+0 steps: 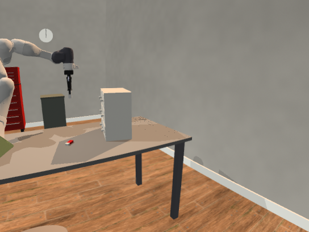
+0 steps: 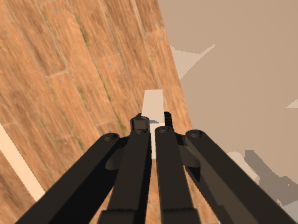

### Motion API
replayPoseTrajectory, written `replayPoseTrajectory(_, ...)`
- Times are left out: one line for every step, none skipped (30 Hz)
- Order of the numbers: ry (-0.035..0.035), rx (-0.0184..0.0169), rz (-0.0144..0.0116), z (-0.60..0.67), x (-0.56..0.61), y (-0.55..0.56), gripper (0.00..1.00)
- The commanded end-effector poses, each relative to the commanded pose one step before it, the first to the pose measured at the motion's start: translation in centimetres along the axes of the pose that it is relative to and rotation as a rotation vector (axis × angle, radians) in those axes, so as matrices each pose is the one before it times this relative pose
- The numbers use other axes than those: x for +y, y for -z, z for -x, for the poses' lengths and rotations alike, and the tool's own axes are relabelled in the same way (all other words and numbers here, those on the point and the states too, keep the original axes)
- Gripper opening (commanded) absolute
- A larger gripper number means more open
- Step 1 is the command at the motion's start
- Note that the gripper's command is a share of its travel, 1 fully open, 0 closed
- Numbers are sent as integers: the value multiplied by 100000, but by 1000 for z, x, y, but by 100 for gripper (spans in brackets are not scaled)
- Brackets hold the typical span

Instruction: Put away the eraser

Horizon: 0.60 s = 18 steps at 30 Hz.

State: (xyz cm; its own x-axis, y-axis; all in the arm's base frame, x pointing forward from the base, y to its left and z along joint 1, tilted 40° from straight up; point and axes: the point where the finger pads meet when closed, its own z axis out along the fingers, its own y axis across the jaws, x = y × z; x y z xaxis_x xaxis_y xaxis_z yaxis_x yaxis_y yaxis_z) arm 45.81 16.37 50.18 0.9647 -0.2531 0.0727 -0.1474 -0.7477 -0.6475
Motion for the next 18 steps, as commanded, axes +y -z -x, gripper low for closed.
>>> replayPoseTrajectory(611,-454,264,63,20,-45,0)
replayPoseTrajectory(0,0,0,0,0,0,0)
replayPoseTrajectory(0,0,0,0,0,0,0)
replayPoseTrajectory(0,0,0,0,0,0,0)
replayPoseTrajectory(0,0,0,0,0,0,0)
replayPoseTrajectory(0,0,0,0,0,0,0)
replayPoseTrajectory(-638,365,-256,-37,-8,46,0)
replayPoseTrajectory(-414,0,1,-3,53,4,0)
replayPoseTrajectory(-1060,1,1,-9,137,9,0)
replayPoseTrajectory(-1942,2,0,-19,249,17,0)
replayPoseTrajectory(-3009,4,-7,-33,385,26,0)
replayPoseTrajectory(-4210,6,-22,-56,534,36,0)
replayPoseTrajectory(-5491,5,-14,-101,692,47,0)
replayPoseTrajectory(-6805,11,30,-182,852,58,0)
replayPoseTrajectory(-8157,11,4,-269,1001,70,0)
replayPoseTrajectory(-6728,16,20,-420,1137,81,0)
replayPoseTrajectory(0,0,0,0,0,0,0)
replayPoseTrajectory(0,0,0,0,0,0,0)
